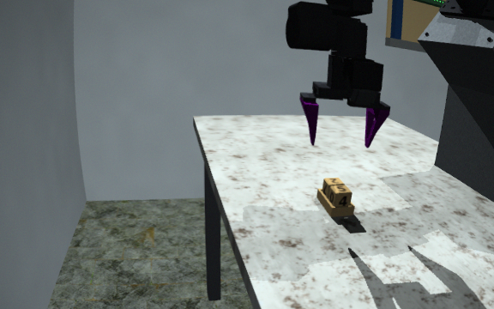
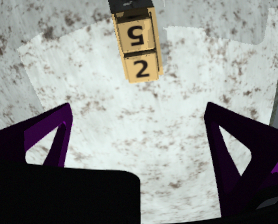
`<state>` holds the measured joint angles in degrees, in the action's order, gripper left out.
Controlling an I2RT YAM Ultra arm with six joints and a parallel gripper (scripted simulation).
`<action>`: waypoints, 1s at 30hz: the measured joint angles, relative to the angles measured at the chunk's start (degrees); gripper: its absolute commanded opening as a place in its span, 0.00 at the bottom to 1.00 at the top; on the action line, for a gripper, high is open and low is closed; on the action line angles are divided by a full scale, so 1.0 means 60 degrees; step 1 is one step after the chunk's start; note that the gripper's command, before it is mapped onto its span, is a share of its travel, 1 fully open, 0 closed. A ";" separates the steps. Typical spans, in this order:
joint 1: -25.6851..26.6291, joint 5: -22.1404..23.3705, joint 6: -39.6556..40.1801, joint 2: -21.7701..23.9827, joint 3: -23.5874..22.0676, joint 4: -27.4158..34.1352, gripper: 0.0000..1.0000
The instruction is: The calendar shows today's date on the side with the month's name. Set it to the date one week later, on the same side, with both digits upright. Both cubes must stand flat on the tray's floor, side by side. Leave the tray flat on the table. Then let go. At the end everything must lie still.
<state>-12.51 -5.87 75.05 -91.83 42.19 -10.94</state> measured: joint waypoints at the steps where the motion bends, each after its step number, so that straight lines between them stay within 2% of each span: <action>1: 0.0000 0.0000 0.0277 -0.0047 0.0004 -0.0025 1.00; 3: 0.0000 0.0000 0.0714 -0.0095 0.0007 -0.0058 1.00; 4: 0.0000 0.0000 0.0874 -0.0095 0.0007 -0.0073 0.45; 12: 0.0000 0.0000 0.1406 -0.0091 0.0011 -0.0182 0.45; 30: 0.0000 0.0000 0.1504 -0.0091 0.0011 -0.0186 0.45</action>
<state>-12.51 -5.87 84.07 -92.38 42.26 -12.05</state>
